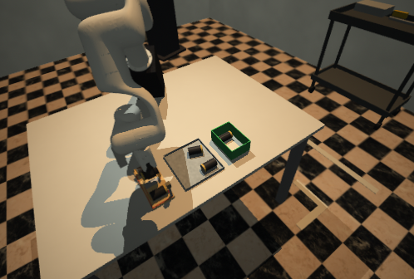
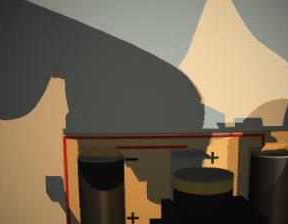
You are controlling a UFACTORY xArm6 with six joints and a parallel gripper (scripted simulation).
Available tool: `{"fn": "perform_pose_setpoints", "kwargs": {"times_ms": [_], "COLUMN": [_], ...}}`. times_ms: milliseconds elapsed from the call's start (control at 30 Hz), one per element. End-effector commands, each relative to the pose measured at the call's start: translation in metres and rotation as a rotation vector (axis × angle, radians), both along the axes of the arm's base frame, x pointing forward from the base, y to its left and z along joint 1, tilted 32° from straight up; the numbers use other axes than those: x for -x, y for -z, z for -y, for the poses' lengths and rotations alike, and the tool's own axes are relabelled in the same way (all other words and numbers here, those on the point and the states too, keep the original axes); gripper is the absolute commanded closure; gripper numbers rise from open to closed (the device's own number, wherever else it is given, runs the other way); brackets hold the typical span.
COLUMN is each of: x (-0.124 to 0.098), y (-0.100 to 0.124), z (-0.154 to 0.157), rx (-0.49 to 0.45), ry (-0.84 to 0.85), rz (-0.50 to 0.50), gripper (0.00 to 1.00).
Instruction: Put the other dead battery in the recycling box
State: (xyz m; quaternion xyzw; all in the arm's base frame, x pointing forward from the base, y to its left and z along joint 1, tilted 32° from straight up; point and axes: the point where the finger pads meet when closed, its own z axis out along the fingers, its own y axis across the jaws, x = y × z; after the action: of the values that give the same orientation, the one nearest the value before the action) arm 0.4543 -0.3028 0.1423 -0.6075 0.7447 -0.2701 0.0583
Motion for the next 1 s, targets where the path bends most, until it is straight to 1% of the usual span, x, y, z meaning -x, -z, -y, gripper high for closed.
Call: {"fn": "perform_pose_setpoints", "kwargs": {"times_ms": [0, 467, 667, 967], "x": [-0.001, -0.001, -0.006, -0.007], "y": [-0.002, -0.002, 0.009, 0.01], "z": [0.0, 0.0, 0.005, 0.005], "rx": [0.002, 0.002, 0.002, 0.002], "ry": [0.0, 0.0, 0.0, 0.0], "rz": [0.003, 0.003, 0.003, 0.003], "gripper": [0.72, 0.72, 0.72, 0.72]}}
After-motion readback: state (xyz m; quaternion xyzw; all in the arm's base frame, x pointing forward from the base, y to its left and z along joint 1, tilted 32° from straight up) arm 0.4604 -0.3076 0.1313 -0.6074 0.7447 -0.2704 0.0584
